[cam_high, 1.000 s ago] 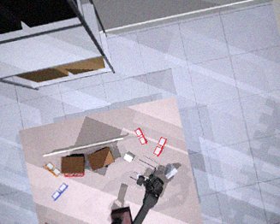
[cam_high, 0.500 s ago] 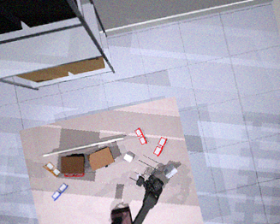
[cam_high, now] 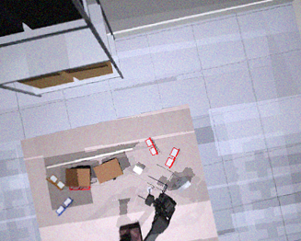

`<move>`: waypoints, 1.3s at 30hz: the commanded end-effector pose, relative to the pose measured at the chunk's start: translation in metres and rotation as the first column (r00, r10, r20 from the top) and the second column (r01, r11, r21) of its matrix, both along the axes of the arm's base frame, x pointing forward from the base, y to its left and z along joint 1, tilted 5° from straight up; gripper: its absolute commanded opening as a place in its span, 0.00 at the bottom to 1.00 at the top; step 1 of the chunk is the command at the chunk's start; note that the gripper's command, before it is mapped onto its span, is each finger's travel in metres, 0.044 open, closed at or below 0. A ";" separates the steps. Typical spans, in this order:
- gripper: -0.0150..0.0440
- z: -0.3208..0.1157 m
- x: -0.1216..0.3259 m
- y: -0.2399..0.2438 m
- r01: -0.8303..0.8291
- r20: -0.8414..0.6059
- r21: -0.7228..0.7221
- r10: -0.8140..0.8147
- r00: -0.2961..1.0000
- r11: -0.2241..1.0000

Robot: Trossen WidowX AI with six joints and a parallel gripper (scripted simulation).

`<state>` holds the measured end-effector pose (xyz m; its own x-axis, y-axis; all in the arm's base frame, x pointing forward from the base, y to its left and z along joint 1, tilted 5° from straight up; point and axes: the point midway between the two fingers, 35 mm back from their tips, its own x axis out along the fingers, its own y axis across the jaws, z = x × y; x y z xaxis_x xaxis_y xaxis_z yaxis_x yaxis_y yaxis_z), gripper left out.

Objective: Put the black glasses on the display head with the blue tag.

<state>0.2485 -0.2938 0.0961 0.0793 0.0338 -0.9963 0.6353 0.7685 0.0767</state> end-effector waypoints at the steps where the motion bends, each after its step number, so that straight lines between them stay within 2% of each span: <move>1: 0.25 0.004 0.009 0.016 -0.023 -0.001 0.000 0.023 1.000 1.000; 19: 0.25 0.017 0.043 0.130 -0.179 0.003 -0.008 0.179 0.984 0.984; 39: 0.25 0.021 0.032 0.247 -0.347 0.011 -0.014 0.347 0.938 0.938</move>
<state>0.2843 -0.0592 0.1162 0.0720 0.0547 -0.9959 0.3439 0.9359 0.0763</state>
